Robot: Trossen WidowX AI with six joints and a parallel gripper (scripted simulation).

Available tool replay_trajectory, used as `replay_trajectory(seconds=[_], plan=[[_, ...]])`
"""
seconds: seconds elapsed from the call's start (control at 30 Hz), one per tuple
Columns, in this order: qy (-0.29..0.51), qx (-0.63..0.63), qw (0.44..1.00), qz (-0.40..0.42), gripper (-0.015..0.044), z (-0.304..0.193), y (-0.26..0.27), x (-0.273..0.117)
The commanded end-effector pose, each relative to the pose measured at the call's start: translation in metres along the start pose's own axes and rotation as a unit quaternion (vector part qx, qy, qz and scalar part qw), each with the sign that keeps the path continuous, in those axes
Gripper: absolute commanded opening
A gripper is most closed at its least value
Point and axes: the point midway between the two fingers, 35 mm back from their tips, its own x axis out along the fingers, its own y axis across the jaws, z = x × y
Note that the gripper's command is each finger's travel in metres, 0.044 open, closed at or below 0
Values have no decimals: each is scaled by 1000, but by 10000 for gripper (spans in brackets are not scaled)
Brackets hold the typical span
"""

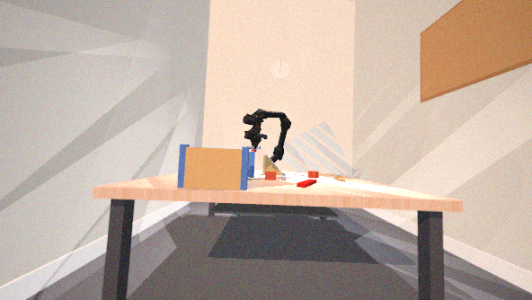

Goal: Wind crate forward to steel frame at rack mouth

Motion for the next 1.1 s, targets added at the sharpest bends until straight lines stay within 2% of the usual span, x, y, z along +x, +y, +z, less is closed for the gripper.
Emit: replay_trajectory(seconds=[0.0,0.2,0.5,0.7,1.07], plan=[[-1,-33,999,-4,0,3,-18,1],[6,-91,996,-9,0,6,-47,7],[30,-189,981,16,0,3,-52,19],[36,-200,979,23,0,3,-52,21],[23,-191,980,-54,0,2,-53,23]])
